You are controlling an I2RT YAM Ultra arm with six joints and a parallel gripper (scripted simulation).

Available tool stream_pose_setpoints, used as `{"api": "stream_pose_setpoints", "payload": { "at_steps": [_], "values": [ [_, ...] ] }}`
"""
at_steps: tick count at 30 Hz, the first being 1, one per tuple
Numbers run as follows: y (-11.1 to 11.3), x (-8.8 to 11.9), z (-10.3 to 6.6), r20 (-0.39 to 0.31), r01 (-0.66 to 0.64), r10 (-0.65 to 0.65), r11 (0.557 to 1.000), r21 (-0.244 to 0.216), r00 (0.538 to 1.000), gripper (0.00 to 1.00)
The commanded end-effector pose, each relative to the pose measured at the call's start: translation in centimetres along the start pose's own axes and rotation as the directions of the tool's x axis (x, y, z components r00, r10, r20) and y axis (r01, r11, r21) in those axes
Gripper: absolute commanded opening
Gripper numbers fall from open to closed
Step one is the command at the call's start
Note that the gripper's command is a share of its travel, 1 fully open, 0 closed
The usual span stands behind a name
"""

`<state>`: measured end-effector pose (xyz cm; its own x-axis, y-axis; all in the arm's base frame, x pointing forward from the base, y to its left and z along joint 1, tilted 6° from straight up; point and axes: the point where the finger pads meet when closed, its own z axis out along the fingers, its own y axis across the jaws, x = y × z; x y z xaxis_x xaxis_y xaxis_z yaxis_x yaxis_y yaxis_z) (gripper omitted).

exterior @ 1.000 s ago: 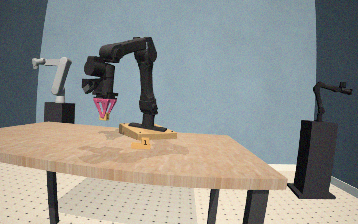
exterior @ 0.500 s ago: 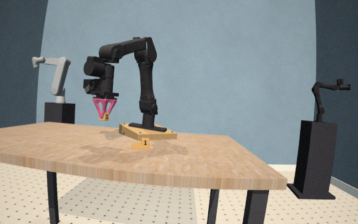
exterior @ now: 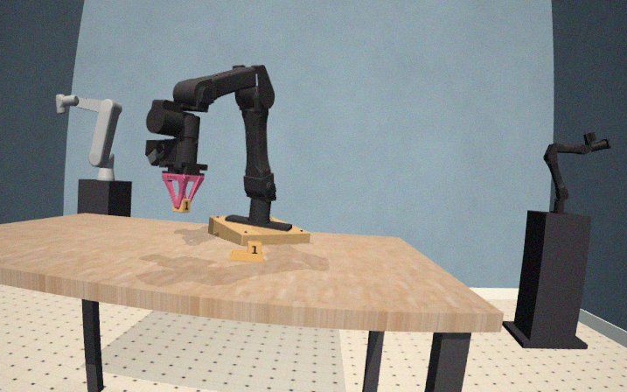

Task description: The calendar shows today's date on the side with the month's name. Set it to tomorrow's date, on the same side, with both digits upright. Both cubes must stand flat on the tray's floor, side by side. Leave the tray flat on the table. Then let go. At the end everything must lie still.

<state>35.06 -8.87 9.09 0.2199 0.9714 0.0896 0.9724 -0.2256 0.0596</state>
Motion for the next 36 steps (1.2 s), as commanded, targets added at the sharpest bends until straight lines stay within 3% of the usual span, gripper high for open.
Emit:
{"api": "stream_pose_setpoints", "payload": {
  "at_steps": [1,6,20,22,23,26,28,31,36],
  "values": [
    [-0.3,0.0,1.5,0.002,-0.005,0.005,1.000,0.022,1.000,0.26],
    [-0.2,0.0,2.1,0.003,-0.002,0.002,1.000,0.009,1.000,0.26],
    [-0.5,0.1,8.9,0.004,-0.003,0.003,1.000,0.022,1.000,0.26],
    [-0.5,0.1,8.9,0.004,-0.003,0.003,1.000,0.022,1.000,0.26],
    [1.5,-0.1,6.9,0.008,-0.002,0.002,0.998,-0.057,1.000,0.26],
    [-0.5,-0.1,9.7,0.005,-0.004,0.004,1.000,0.022,1.000,0.26],
    [-0.5,0.0,9.8,0.005,-0.002,0.002,1.000,0.020,1.000,0.26],
    [0.7,0.1,8.6,0.007,0.004,-0.003,1.000,-0.026,1.000,0.26],
    [0.2,0.1,8.5,0.006,0.002,-0.002,1.000,-0.008,1.000,0.26]
  ]
}}
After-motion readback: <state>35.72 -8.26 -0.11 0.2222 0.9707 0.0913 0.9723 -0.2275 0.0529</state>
